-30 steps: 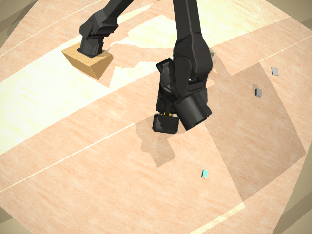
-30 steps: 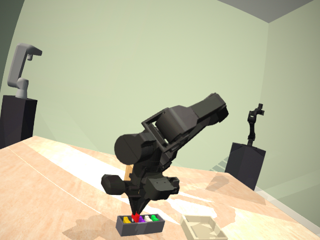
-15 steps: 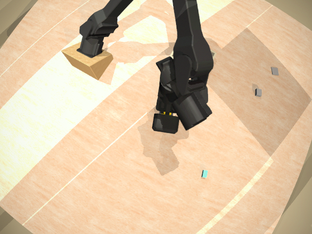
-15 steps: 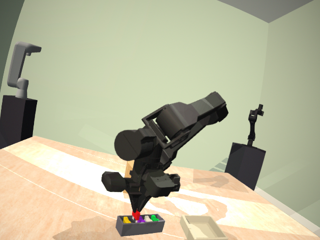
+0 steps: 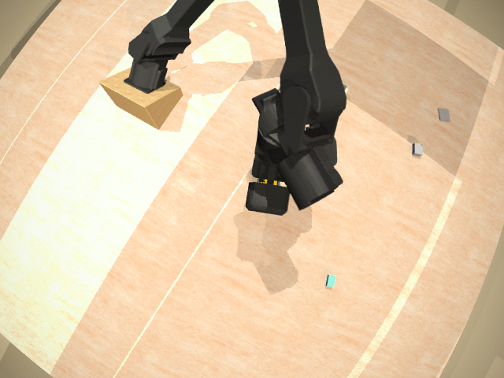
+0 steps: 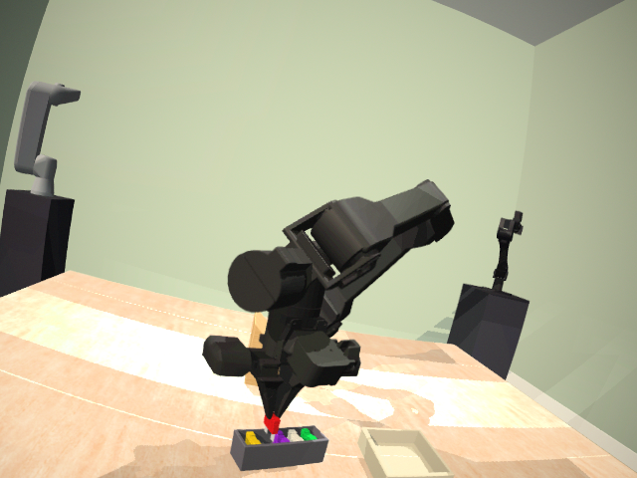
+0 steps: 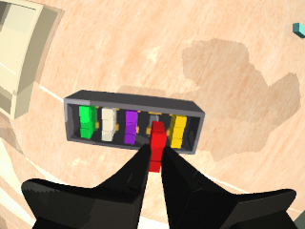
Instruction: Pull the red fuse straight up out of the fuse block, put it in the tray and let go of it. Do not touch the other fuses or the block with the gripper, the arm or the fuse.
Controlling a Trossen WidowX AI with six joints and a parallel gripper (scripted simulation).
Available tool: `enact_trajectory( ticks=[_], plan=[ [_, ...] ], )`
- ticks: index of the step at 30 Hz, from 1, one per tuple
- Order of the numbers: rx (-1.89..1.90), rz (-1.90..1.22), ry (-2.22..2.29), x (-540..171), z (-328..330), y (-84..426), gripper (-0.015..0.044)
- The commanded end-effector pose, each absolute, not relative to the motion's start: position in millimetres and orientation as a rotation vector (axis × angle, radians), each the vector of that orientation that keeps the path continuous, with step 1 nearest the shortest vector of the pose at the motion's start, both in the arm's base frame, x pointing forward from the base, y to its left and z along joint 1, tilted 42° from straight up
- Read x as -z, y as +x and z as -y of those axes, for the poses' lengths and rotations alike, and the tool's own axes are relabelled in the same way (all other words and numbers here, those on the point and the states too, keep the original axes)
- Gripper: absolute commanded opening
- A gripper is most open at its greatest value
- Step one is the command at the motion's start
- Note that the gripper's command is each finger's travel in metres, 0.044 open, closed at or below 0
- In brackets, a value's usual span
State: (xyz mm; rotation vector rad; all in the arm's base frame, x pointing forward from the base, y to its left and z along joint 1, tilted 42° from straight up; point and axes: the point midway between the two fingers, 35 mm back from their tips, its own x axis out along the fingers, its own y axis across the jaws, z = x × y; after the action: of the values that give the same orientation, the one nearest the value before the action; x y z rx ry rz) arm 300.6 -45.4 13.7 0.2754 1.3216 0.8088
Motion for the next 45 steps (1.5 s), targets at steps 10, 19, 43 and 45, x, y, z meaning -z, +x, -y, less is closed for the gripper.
enact_trajectory(
  ticks=[10, 19, 43, 45],
  plan=[
    [-0.811, -1.321, 0.264, -26.5, 56.9, 300.7, 0.0000],
    [-0.807, -1.323, 0.261, -39.2, 54.2, 303.1, 0.0000],
    [-0.813, -1.318, 0.268, -157.6, -81.1, 293.7, 0.0000],
    [-0.817, -1.317, 0.271, -163.8, -88.1, 290.1, 0.0000]
  ],
)
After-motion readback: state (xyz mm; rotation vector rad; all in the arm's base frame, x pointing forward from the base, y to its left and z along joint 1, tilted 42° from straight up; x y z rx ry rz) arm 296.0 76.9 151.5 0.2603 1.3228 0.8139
